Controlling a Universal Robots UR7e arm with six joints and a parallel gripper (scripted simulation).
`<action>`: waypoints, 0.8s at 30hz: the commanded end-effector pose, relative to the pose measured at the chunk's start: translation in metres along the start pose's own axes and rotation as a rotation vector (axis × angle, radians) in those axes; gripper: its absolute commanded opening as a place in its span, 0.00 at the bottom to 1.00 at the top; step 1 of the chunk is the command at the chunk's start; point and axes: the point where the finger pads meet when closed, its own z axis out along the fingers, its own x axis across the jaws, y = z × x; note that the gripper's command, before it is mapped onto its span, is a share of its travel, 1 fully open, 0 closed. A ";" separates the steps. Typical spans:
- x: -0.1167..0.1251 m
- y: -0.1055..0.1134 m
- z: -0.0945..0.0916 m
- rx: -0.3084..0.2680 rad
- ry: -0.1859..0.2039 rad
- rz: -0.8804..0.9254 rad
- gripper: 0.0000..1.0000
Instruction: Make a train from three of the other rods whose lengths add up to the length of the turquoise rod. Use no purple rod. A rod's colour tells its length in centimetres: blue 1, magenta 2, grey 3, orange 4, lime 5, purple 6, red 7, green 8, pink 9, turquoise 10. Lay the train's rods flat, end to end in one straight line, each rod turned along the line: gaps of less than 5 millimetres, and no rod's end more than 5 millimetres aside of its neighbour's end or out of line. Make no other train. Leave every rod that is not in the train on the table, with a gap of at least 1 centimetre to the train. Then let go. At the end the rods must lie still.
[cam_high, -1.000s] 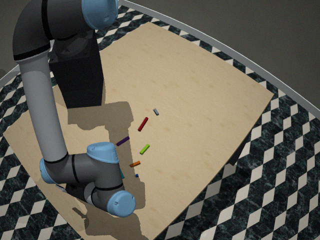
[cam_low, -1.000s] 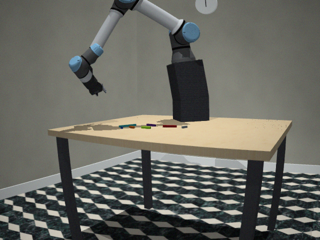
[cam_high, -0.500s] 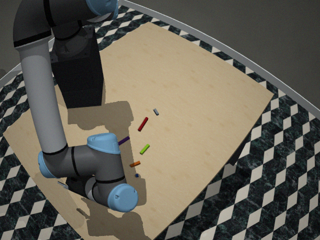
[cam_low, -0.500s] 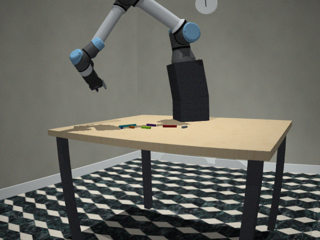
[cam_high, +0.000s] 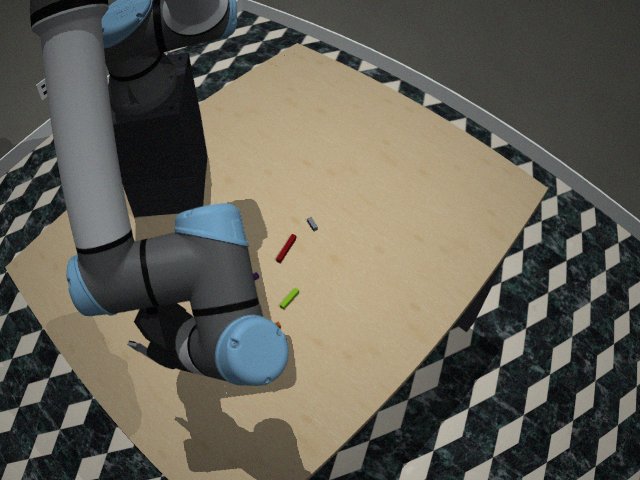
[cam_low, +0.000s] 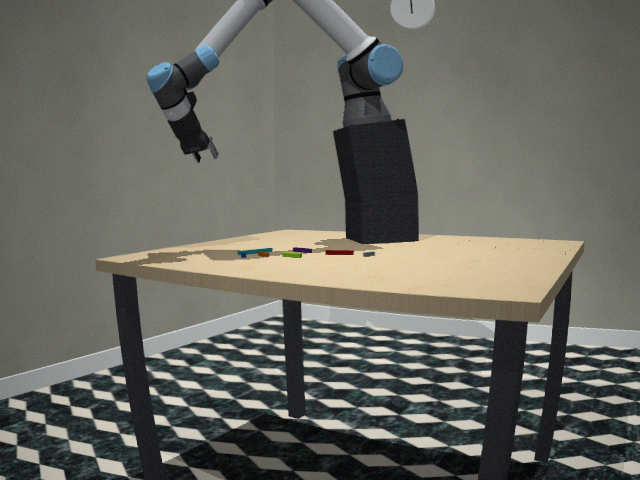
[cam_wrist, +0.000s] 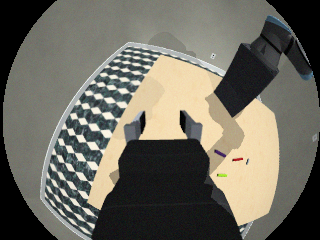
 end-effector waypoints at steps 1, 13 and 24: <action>0.031 -0.006 -0.039 -0.101 0.000 0.087 1.00; 0.105 -0.021 -0.113 -0.318 0.026 0.249 1.00; 0.186 -0.038 -0.172 -0.527 0.088 0.372 1.00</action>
